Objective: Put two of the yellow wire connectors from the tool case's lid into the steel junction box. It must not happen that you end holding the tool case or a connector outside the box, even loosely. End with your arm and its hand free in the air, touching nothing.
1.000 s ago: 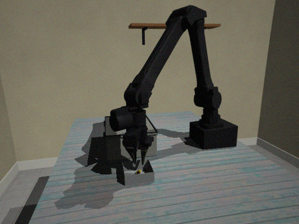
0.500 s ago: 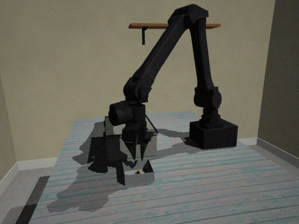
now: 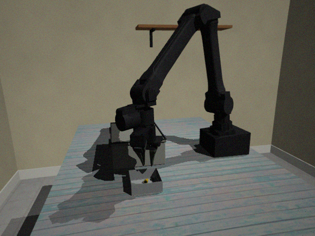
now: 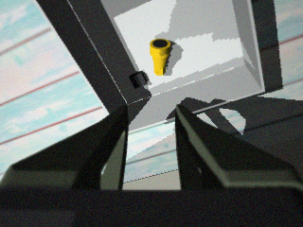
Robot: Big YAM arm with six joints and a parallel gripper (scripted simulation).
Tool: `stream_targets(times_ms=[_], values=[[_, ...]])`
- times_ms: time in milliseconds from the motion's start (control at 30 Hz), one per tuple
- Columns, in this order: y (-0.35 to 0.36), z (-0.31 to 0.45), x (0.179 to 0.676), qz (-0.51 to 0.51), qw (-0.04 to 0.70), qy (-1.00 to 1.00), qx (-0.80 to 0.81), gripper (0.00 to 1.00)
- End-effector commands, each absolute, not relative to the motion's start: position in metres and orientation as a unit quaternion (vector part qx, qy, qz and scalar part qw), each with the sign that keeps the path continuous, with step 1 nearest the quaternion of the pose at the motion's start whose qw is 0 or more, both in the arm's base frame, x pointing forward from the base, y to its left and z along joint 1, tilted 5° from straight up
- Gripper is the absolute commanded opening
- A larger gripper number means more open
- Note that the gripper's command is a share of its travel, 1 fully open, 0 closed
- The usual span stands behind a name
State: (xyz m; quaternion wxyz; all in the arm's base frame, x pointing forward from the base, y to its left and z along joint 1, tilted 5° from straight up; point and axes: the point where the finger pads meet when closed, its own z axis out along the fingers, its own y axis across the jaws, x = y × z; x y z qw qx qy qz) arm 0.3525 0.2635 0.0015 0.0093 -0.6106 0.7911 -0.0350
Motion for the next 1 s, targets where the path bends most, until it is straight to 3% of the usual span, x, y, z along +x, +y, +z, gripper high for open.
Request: stream_targets(times_ms=[0, 700, 967], values=[[0.286, 0.043, 0.368, -0.034, 0.047, 0.79, -0.61, 0.28], [0.289, 0.148, 0.36, -0.033, 0.058, 0.79, -0.609, 0.28], [0.282, 0.131, 0.355, -0.034, 0.035, 0.791, -0.61, 0.28]])
